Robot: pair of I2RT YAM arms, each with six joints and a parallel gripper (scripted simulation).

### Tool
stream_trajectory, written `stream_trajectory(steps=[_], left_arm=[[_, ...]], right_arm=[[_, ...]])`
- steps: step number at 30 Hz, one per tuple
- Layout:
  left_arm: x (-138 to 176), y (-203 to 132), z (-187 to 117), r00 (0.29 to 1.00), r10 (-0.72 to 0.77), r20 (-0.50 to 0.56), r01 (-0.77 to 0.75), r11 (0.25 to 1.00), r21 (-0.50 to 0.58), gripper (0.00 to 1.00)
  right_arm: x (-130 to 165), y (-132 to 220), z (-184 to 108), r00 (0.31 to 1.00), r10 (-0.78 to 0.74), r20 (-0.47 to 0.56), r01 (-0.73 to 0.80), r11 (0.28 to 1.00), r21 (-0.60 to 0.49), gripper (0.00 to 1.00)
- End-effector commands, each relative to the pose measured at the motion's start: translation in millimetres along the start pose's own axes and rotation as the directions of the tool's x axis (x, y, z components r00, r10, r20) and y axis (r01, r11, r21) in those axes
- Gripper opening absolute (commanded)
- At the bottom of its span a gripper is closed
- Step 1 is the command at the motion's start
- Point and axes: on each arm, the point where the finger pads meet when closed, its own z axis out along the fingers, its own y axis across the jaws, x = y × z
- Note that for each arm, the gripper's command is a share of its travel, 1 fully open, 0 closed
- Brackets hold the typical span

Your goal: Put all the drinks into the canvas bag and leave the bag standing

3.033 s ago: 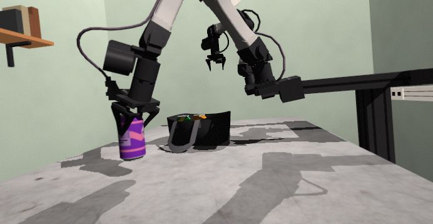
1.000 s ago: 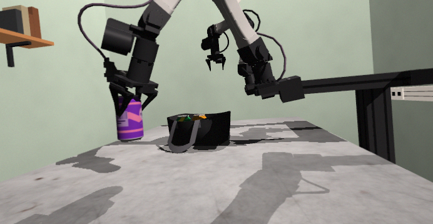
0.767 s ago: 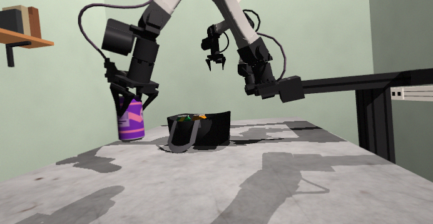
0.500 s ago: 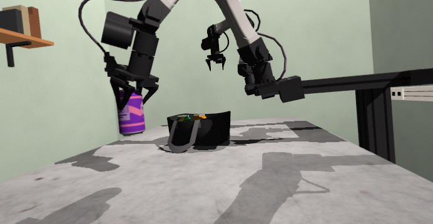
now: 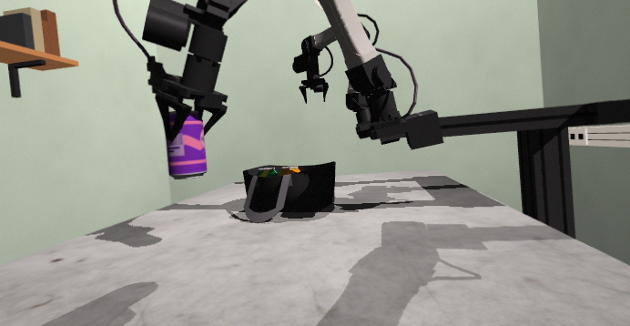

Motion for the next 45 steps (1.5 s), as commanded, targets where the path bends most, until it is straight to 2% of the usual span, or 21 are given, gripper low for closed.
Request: stream_trajectory(steps=[1,5,7,20,24,38,45], left_arm=[[-31,16,-24,0.995,0.043,0.091,-0.037,0.997,-0.065,0.7],[-32,17,-26,0.994,0.049,0.099,-0.041,0.996,-0.076,0.7],[-18,6,-16,0.997,0.032,0.074,-0.028,0.999,-0.044,0.7],[-22,10,-19,0.996,0.038,0.084,-0.033,0.998,-0.059,0.7],[-16,-11,-13,0.997,0.024,0.071,-0.021,0.999,-0.039,0.7],[-14,-40,-16,0.997,0.026,0.073,-0.02,0.997,-0.071,0.7],[-11,-65,-16,0.997,0.022,0.073,-0.018,0.998,-0.056,0.7]], right_arm=[[0,-2,-5,1.0,0.007,0.019,-0.007,1.0,-0.01,0.86],[0,-2,-5,1.0,0.007,0.019,-0.007,1.0,-0.01,0.86],[0,-2,-5,1.0,0.007,0.019,-0.007,1.0,-0.01,0.86],[0,-2,-5,1.0,0.007,0.019,-0.007,1.0,-0.01,0.86],[0,-2,-5,1.0,0.007,0.019,-0.007,1.0,-0.01,0.86],[0,-2,-5,1.0,0.007,0.019,-0.007,1.0,-0.01,0.86],[0,-2,-5,1.0,0.007,0.019,-0.007,1.0,-0.01,0.86]])
